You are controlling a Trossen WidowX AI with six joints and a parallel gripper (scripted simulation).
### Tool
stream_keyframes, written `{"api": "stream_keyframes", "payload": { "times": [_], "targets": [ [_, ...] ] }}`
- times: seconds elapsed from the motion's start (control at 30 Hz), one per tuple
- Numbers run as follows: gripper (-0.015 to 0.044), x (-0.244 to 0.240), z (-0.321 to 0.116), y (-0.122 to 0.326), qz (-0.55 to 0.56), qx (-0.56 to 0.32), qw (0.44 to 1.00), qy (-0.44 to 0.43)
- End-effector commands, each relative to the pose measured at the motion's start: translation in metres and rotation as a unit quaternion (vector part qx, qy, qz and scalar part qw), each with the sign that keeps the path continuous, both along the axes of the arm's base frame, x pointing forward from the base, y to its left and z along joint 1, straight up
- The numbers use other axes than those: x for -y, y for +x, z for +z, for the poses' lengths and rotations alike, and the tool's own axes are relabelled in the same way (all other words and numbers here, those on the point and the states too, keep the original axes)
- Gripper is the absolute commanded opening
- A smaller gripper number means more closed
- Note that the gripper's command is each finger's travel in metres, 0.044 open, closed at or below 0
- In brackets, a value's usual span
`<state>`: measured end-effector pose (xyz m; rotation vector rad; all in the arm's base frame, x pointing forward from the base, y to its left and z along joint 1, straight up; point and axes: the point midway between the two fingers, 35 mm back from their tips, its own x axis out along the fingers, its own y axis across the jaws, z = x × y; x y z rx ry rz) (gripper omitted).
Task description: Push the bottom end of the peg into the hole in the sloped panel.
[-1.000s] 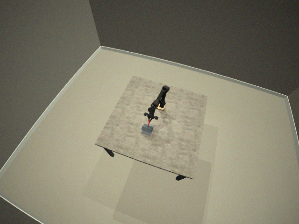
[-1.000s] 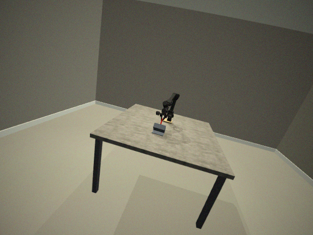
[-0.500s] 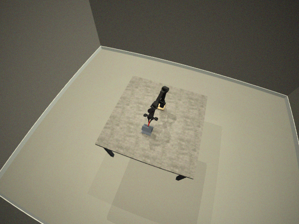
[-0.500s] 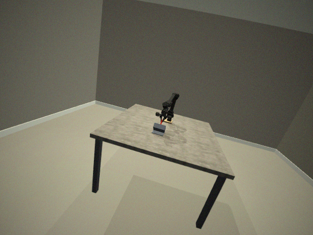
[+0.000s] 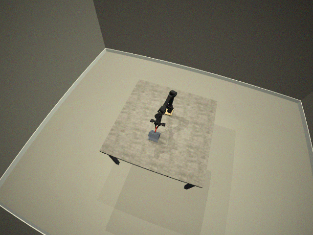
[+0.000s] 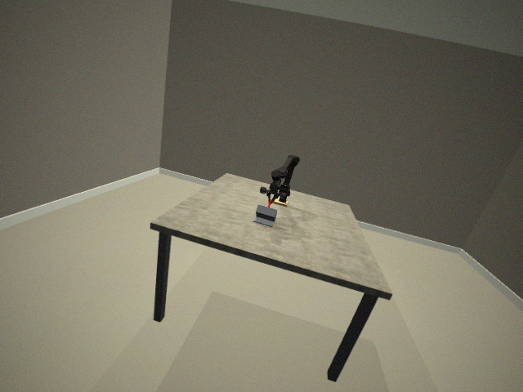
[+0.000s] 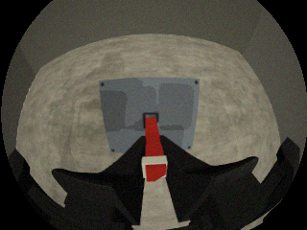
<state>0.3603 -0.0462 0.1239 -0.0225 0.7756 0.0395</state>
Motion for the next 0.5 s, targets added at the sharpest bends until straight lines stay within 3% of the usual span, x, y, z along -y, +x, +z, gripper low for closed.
{"api": "stream_keyframes", "payload": {
  "times": [0.0, 0.47],
  "targets": [
    [0.0000, 0.0001, -0.0015, 0.0006, 0.000, 0.000, 1.000, 0.000],
    [0.0000, 0.0002, -0.0069, 0.0043, 0.000, 0.000, 1.000, 0.000]
  ]
}}
